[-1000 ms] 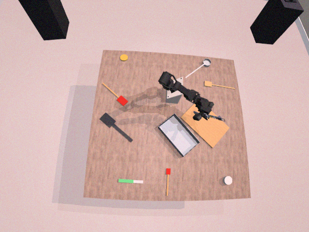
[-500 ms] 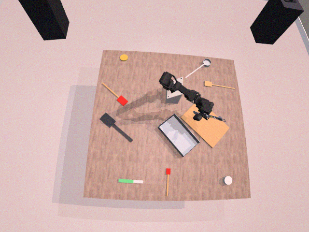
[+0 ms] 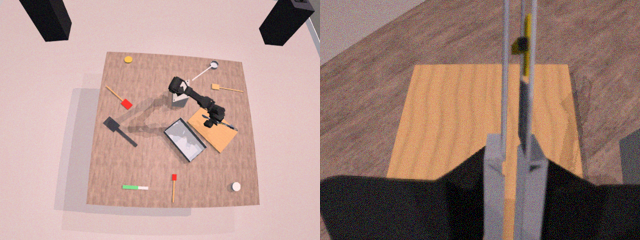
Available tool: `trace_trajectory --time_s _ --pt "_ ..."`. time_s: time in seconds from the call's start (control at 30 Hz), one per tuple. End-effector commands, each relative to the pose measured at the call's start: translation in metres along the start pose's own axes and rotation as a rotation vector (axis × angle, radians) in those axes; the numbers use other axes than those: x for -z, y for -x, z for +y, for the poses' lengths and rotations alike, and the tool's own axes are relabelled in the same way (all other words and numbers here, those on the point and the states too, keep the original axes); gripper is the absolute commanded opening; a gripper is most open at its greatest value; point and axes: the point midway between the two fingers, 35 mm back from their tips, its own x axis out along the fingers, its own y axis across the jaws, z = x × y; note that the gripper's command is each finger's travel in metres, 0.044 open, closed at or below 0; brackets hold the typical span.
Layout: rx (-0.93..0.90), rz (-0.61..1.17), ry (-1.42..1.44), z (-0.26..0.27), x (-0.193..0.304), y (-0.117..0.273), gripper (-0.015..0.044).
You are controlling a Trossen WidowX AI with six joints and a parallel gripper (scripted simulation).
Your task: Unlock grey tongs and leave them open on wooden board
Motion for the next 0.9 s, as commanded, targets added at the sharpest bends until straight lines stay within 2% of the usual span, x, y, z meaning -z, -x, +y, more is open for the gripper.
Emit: trace_trajectory --time_s 0.0,0.87 --pt "-0.010 0.049 -0.014 0.0014 -0.0084 -0.0046 -0.0150" --pt "-0.018 0.394 -0.027 0.0021 -0.0176 -0.0119 -0.0150"
